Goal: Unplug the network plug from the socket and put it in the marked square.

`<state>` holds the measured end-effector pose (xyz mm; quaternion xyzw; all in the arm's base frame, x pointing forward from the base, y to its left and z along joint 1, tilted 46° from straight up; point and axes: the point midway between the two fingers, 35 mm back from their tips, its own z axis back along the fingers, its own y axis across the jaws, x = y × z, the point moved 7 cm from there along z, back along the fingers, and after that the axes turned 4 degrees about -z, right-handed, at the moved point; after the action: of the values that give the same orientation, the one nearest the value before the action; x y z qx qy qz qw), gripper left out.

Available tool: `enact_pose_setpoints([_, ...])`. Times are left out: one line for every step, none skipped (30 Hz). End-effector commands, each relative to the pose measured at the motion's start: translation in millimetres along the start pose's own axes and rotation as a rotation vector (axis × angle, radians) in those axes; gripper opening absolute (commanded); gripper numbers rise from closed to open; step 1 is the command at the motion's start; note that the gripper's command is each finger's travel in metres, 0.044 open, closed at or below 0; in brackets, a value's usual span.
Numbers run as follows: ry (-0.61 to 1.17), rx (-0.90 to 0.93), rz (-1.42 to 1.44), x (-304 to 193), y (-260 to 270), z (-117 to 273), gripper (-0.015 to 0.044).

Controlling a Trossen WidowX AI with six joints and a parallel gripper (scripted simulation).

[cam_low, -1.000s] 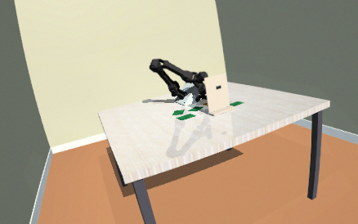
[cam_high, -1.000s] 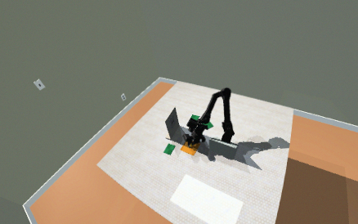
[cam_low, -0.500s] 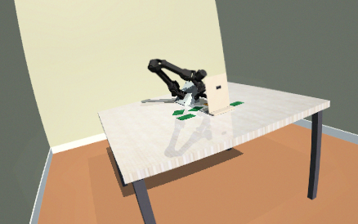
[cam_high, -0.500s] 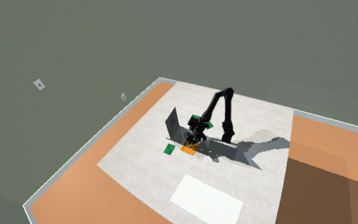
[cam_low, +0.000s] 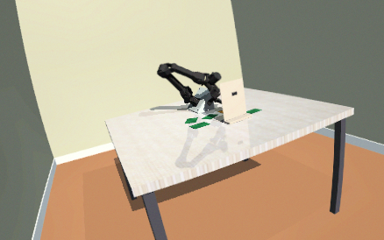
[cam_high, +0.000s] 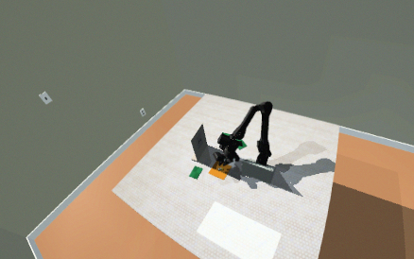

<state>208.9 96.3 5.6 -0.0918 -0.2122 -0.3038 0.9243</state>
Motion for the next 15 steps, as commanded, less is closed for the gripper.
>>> enact_pose_setpoints([-0.008, 0.014, -0.010, 2.2, 6.4, 6.8, 0.0156])
enact_pose_setpoints([-0.008, 0.014, -0.010, 2.2, 7.4, 8.1, 0.0156])
enact_pose_setpoints([-0.008, 0.014, -0.010, 2.2, 8.4, 9.3, 0.0156])
enact_pose_setpoints([-0.008, 0.014, -0.010, 2.1, 9.5, 10.5, 0.0156])
enact_pose_setpoints([-0.008, 0.014, -0.010, 2.1, 10.5, 11.8, 0.0156])
enact_pose_setpoints([-0.008, 0.014, -0.010, 2.1, 11.5, 13.0, 0.0156])
enact_pose_setpoints([-0.007, 0.014, -0.010, 2.0, 12.5, 14.3, 0.0156])
enact_pose_setpoints([-0.007, 0.014, -0.010, 2.0, 13.4, 15.6, 0.0156])
enact_pose_setpoints([-0.007, 0.014, -0.010, 1.9, 14.4, 16.9, 0.0156])
enact_pose_setpoints([-0.007, 0.015, -0.010, 1.8, 15.4, 18.2, 0.0156])
enact_pose_setpoints([-0.007, 0.015, -0.010, 1.8, 16.3, 19.5, 0.0156])
enact_pose_setpoints([-0.007, 0.015, -0.010, 1.7, 17.3, 20.8, 0.0156])
enact_pose_setpoints([-0.007, 0.015, -0.010, 1.6, 18.2, 22.1, 0.0156])
enact_pose_setpoints([-0.006, 0.015, -0.010, 1.6, 19.2, 23.5, 0.0156])
enact_pose_setpoints([-0.006, 0.015, -0.010, 1.5, 20.1, 24.9, 0.0156])
